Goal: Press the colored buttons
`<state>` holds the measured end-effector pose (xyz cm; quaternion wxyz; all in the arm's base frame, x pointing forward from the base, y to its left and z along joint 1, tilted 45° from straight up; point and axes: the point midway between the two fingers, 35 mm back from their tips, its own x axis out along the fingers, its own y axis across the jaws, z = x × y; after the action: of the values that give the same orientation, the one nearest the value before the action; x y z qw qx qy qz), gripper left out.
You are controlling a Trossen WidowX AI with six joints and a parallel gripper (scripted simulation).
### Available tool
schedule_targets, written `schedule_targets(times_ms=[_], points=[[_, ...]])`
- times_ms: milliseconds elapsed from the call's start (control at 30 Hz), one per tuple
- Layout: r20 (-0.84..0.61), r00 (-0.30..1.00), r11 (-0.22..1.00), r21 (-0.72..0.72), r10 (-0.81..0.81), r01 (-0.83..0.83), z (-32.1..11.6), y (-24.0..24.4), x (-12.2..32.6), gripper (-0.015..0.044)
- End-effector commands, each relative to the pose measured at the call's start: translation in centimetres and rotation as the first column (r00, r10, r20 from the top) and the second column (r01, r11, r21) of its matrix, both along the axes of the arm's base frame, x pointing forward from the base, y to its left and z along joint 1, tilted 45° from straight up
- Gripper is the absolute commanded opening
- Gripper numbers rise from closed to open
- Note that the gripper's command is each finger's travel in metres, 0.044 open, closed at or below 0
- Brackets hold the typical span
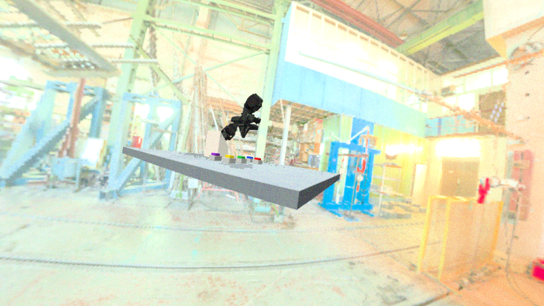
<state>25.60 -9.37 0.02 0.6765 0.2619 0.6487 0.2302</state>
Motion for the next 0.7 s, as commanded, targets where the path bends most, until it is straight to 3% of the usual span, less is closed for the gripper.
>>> schedule_targets(times_ms=[0,167,433,667], points=[[-0.011,1.0,1.0,0.014,0.009,-0.009,-4.7,-4.1,-3.2,0.002],[-0.003,1.0,0.999,0.048,0.02,-0.02,-9.1,-6.9,-7.6,0.002],[-0.002,1.0,0.998,0.053,0.021,-0.021,-9.5,-7.1,-8.0,0.002],[0.0,1.0,0.998,0.055,0.021,-0.021,-13.9,-2.7,-7.8,0.002]])
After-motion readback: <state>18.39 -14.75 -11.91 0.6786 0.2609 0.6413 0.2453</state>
